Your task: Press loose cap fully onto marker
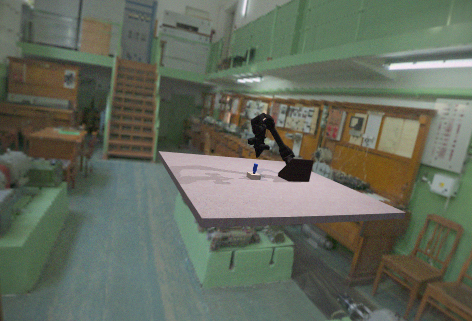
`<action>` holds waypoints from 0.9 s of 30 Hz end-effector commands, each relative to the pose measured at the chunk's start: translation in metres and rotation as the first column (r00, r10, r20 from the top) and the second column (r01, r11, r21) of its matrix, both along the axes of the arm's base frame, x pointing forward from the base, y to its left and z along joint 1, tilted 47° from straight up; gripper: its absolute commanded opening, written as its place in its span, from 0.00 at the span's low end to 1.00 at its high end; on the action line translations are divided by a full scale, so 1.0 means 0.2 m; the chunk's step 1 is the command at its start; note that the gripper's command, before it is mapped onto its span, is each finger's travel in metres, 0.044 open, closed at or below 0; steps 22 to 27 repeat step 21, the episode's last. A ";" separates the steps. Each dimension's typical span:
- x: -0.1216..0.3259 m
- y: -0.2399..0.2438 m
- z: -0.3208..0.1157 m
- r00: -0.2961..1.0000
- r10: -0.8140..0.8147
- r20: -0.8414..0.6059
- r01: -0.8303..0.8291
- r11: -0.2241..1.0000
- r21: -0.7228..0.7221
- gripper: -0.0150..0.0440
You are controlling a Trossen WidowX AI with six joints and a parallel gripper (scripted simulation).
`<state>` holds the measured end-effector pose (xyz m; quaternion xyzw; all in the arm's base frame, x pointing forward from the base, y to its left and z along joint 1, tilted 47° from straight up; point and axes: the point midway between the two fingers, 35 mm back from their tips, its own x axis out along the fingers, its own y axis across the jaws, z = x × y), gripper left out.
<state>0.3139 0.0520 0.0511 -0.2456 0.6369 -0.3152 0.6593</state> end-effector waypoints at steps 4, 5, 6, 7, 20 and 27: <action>-0.01 0.17 0.15 1.000 0.007 0.003 -0.007 1.000 0.004 0.25; -0.01 0.17 0.15 1.000 0.007 0.003 -0.007 1.000 0.004 0.25; -0.01 0.17 0.15 1.000 0.007 0.003 -0.007 1.000 0.004 0.30; -0.01 0.17 0.15 1.000 0.007 0.003 -0.007 1.000 0.004 0.34; -0.01 0.17 0.15 1.000 0.007 0.003 -0.007 1.000 0.004 0.92; -0.01 0.17 0.15 1.000 0.007 0.003 -0.007 1.000 0.004 0.97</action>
